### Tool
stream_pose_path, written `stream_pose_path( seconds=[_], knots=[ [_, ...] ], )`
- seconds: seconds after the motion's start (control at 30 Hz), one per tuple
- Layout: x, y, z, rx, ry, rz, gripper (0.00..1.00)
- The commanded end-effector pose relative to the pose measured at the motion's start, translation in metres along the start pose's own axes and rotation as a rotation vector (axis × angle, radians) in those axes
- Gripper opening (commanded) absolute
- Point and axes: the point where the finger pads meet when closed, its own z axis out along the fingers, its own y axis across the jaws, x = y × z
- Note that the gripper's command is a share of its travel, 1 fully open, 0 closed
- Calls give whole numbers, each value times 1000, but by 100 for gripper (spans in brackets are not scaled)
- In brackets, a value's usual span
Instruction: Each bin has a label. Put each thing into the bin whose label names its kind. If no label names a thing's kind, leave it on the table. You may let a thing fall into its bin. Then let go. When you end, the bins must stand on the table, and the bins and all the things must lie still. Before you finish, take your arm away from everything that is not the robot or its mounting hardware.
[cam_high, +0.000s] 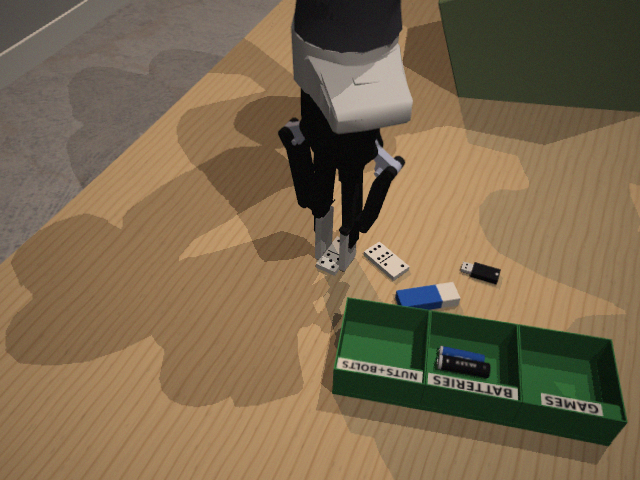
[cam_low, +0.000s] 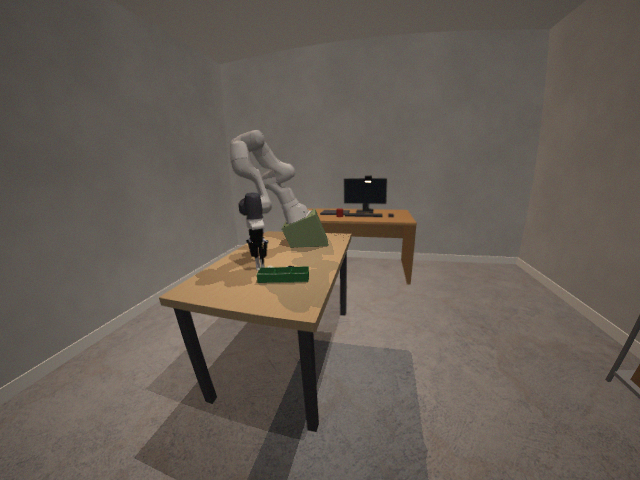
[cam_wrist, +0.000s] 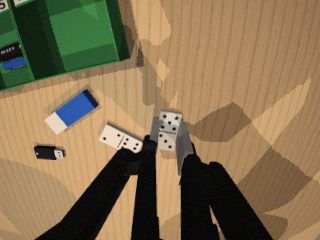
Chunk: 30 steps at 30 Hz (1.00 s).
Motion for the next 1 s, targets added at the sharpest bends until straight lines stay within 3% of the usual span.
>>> stream_pose_path(
  seconds=[0.0,0.77,0.97],
  knots=[
    [0,0,1,1,1,3,13],
    [0,0,1,1,1,3,13],
    [0,0,-19,1,1,3,13]
  ],
)
